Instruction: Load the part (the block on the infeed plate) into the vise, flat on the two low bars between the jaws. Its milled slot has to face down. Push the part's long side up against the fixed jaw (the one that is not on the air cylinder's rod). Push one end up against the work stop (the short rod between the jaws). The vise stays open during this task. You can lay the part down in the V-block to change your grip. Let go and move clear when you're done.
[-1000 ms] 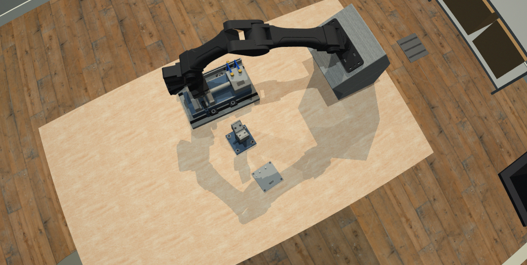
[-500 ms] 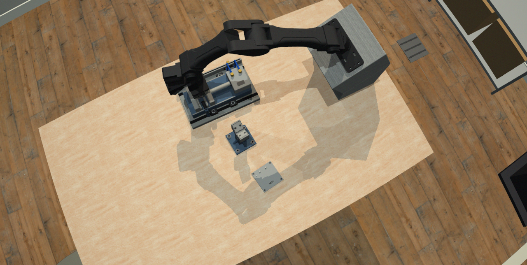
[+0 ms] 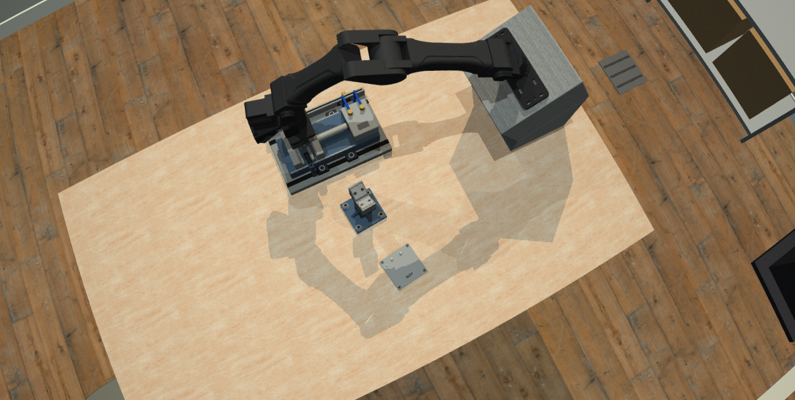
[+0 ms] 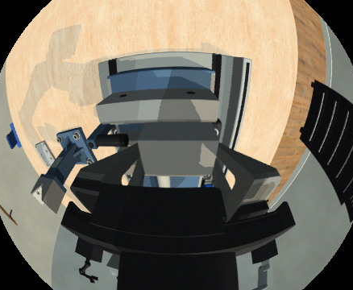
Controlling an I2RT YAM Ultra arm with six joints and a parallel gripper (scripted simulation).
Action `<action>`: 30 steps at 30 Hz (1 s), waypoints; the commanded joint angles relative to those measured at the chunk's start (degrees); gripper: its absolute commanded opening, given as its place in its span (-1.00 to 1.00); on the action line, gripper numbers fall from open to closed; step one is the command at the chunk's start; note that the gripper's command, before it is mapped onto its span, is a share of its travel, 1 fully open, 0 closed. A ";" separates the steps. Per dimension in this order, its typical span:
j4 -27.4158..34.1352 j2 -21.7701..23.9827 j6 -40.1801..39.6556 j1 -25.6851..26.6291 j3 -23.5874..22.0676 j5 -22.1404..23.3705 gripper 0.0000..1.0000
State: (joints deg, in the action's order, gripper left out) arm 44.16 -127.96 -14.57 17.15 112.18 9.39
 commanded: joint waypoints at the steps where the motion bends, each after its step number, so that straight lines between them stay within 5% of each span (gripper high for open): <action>1: 0.33 0.23 0.45 -0.10 2.05 -0.28 -1.00; 30: 0.66 1.66 0.37 0.00 2.06 -0.22 -1.00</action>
State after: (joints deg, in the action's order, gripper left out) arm 44.14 -128.29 -14.52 17.12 112.42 9.37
